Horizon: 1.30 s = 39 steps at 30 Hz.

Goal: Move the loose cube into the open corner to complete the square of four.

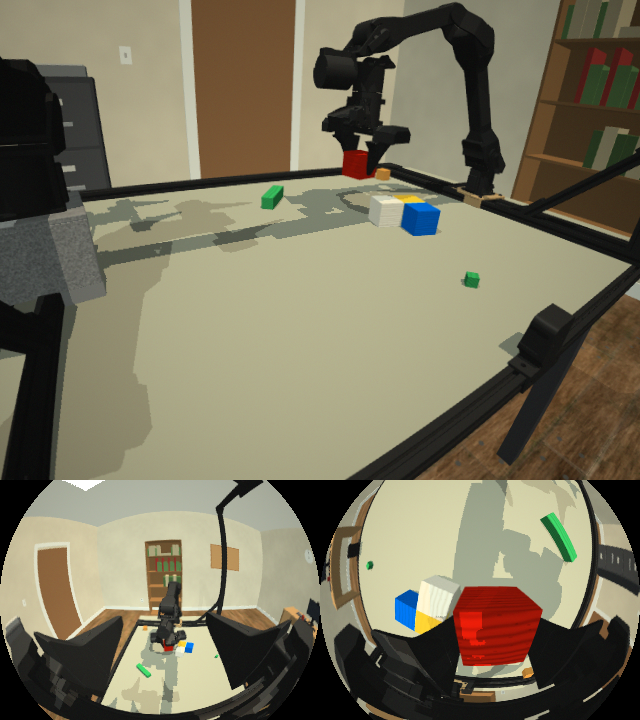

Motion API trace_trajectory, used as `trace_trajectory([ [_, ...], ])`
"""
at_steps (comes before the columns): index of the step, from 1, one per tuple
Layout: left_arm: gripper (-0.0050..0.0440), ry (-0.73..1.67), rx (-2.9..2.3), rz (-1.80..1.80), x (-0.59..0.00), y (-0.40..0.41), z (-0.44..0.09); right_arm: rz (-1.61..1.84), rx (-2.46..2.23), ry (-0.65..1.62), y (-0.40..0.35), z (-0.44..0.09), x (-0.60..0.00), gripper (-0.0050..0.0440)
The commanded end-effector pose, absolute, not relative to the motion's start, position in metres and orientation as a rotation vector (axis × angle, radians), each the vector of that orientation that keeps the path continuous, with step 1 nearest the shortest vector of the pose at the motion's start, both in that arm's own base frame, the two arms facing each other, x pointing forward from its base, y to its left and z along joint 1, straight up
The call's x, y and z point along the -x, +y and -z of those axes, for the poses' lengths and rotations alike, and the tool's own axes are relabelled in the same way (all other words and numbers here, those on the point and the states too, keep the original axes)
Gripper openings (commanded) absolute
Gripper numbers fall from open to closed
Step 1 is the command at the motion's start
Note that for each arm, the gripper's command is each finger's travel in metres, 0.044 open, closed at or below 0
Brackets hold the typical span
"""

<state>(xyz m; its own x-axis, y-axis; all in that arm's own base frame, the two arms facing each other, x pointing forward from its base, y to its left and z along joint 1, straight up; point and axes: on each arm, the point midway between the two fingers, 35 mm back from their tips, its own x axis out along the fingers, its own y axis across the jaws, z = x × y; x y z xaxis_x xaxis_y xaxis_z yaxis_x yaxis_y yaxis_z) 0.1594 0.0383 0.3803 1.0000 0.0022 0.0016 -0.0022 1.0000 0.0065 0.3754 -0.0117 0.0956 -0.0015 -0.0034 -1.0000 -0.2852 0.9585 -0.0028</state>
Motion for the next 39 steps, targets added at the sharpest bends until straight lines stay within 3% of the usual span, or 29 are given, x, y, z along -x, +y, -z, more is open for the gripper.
trace_trajectory([
  [1, 0.0400, -0.001, 0.001, 0.000, -0.159, 0.038, -0.380, -0.171, 0.171, 1.564, 0.016, -0.096, -0.382, 0.0000],
  [23, 0.0400, -0.001, 0.001, 0.000, -0.159, 0.038, -0.380, 0.113, -0.113, 1.568, 0.145, -0.095, -0.379, 0.0000],
  [31, 0.0400, -0.001, 0.001, 0.000, -0.159, 0.038, -0.380, 0.122, -0.122, 1.567, 0.149, -0.094, -0.378, 0.0000],
  [39, 0.0400, -0.001, 0.001, 0.000, -0.159, 0.038, -0.380, 0.121, -0.121, 1.568, 0.150, -0.053, -0.379, 0.0000],
])
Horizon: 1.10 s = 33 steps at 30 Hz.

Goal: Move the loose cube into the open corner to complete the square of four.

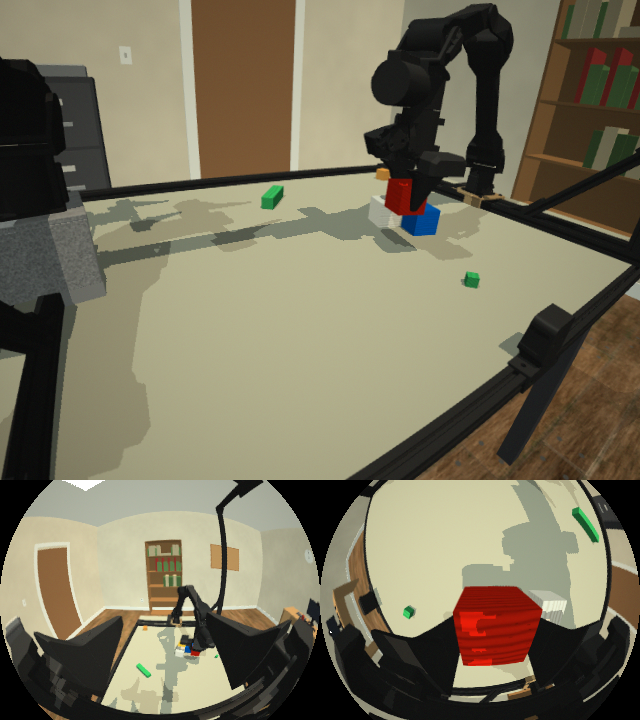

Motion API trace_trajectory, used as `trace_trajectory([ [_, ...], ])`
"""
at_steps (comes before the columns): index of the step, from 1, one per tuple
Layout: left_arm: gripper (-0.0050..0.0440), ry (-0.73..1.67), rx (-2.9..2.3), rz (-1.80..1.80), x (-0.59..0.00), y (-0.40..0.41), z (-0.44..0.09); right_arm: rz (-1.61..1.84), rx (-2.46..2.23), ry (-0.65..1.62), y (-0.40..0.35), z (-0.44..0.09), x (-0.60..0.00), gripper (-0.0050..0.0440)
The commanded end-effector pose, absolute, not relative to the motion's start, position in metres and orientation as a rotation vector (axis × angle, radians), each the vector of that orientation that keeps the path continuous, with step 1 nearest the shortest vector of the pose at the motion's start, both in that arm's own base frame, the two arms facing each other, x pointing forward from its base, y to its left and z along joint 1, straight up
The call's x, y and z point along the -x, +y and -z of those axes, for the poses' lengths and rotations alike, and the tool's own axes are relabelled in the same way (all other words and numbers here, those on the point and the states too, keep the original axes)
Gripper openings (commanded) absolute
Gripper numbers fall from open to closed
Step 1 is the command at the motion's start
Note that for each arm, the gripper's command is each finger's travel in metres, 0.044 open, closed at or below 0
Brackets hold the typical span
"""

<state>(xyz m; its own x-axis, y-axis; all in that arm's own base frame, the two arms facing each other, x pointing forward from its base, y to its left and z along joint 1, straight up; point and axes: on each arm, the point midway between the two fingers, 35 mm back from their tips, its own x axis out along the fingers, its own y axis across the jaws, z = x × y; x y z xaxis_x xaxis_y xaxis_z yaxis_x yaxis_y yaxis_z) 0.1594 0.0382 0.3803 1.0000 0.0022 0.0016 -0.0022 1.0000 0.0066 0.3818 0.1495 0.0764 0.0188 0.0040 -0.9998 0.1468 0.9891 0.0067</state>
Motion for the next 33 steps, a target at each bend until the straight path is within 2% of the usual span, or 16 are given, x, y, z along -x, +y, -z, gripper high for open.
trace_trajectory([
  [1, 0.0400, -0.001, 0.001, 0.000, -0.159, 0.038, -0.380, 0.121, -0.121, 1.568, 0.150, -0.048, -0.379, 0.0000],
  [19, 0.0400, -0.001, 0.001, 0.000, -0.159, 0.038, -0.380, 0.122, -0.122, 1.567, 0.149, -0.020, -0.378, 0.0000],
  [22, 0.0400, -0.001, 0.001, 0.000, -0.159, 0.038, -0.380, 0.122, -0.122, 1.567, 0.149, -0.020, -0.378, 0.0072],
  [24, 0.0400, -0.001, 0.001, 0.000, -0.159, 0.038, -0.380, 0.122, -0.122, 1.567, 0.149, -0.020, -0.378, 0.0072],
  [33, 0.0400, -0.001, 0.001, 0.000, -0.159, 0.038, -0.380, 0.122, -0.122, 1.567, 0.149, -0.020, -0.378, 0.0288],
])
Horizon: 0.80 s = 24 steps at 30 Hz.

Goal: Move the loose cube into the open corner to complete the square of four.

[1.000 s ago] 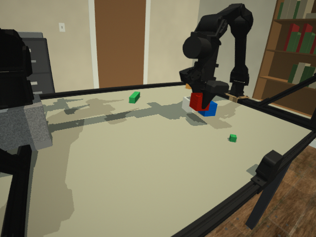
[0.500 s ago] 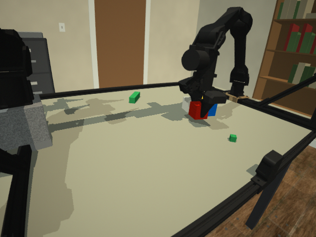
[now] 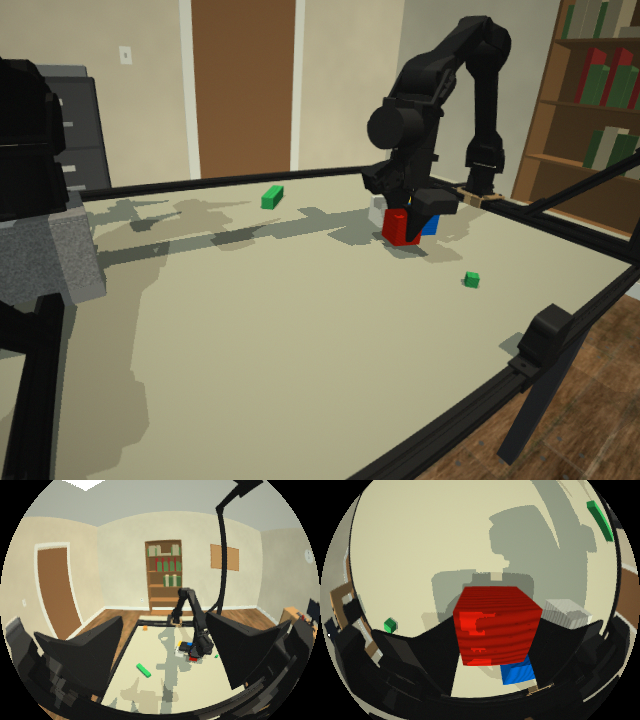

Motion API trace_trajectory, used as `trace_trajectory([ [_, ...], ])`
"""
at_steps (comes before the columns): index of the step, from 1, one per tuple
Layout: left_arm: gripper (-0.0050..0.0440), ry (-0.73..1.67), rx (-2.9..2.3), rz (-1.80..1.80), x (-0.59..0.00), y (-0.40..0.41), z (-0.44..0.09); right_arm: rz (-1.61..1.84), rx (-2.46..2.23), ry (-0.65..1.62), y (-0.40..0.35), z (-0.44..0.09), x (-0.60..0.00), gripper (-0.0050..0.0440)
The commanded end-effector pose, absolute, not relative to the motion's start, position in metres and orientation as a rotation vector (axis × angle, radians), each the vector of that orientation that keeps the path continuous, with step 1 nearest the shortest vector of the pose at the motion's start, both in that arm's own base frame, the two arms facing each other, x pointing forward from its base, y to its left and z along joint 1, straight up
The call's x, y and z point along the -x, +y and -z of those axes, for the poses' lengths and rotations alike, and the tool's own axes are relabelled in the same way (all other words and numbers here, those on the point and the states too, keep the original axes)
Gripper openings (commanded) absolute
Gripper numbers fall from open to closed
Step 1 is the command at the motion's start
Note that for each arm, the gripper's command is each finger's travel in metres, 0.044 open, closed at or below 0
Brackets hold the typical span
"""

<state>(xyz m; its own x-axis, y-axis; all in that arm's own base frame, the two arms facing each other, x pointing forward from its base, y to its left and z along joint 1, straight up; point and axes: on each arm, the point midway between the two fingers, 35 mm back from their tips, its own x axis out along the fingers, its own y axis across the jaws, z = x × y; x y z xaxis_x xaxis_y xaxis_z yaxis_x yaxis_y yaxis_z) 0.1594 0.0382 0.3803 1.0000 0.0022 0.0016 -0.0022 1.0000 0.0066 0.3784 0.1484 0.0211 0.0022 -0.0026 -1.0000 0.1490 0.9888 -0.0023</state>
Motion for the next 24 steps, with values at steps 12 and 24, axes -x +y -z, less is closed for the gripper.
trace_trajectory([
  [12, 0.0400, -0.001, 0.001, 0.000, -0.159, 0.038, -0.380, 0.122, -0.122, 1.567, 0.149, -0.020, -0.378, 0.0364],
  [24, 0.0400, -0.001, 0.001, 0.000, -0.159, 0.038, -0.380, 0.122, -0.122, 1.567, 0.150, -0.040, -0.380, 0.0364],
])
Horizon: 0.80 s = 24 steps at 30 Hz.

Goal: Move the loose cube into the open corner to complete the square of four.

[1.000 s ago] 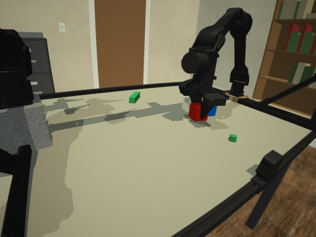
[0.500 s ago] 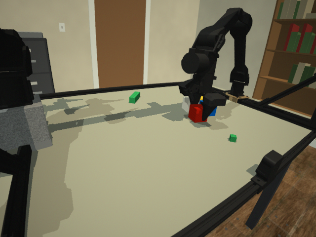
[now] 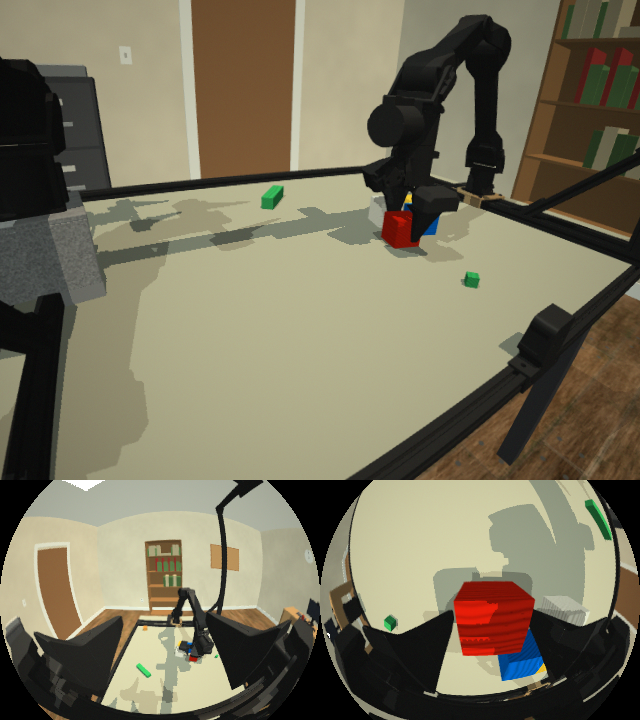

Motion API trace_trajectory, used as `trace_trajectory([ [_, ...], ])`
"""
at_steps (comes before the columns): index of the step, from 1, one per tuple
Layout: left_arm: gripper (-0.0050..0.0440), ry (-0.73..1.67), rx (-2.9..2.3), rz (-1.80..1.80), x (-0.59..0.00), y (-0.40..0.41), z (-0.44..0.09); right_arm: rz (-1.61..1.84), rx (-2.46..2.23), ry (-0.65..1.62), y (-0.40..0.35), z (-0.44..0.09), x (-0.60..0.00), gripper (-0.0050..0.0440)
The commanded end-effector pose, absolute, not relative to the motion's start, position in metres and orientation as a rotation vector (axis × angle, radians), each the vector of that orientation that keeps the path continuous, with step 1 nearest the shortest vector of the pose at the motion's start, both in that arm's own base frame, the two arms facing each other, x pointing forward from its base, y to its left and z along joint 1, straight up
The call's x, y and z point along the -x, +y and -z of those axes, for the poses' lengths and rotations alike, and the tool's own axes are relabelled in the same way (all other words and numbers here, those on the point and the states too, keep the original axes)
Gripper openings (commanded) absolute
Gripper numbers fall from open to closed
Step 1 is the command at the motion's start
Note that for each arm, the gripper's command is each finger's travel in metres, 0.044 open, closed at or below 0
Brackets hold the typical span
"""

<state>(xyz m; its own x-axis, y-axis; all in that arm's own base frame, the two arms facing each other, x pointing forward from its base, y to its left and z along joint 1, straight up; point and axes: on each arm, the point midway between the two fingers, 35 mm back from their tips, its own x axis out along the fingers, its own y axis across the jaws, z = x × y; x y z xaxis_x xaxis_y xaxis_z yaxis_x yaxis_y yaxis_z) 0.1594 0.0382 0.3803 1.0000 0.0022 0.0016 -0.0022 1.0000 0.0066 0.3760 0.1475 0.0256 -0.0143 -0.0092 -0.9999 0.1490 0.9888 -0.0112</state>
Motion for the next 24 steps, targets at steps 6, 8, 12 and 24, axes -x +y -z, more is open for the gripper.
trace_trajectory([
  [6, 0.0400, -0.001, 0.001, 0.000, -0.159, 0.038, -0.380, 0.122, -0.122, 1.567, 0.150, -0.083, -0.379, 0.0364],
  [8, 0.0400, -0.001, 0.001, 0.000, -0.159, 0.038, -0.380, 0.122, -0.122, 1.567, 0.149, -0.093, -0.378, 0.0364],
  [12, 0.0400, -0.001, 0.001, 0.000, -0.159, 0.038, -0.380, 0.122, -0.122, 1.567, 0.149, -0.095, -0.378, 0.0364],
  [24, 0.0400, -0.001, 0.001, 0.000, -0.159, 0.038, -0.380, 0.122, -0.122, 1.567, 0.149, -0.095, -0.378, 0.0316],
])
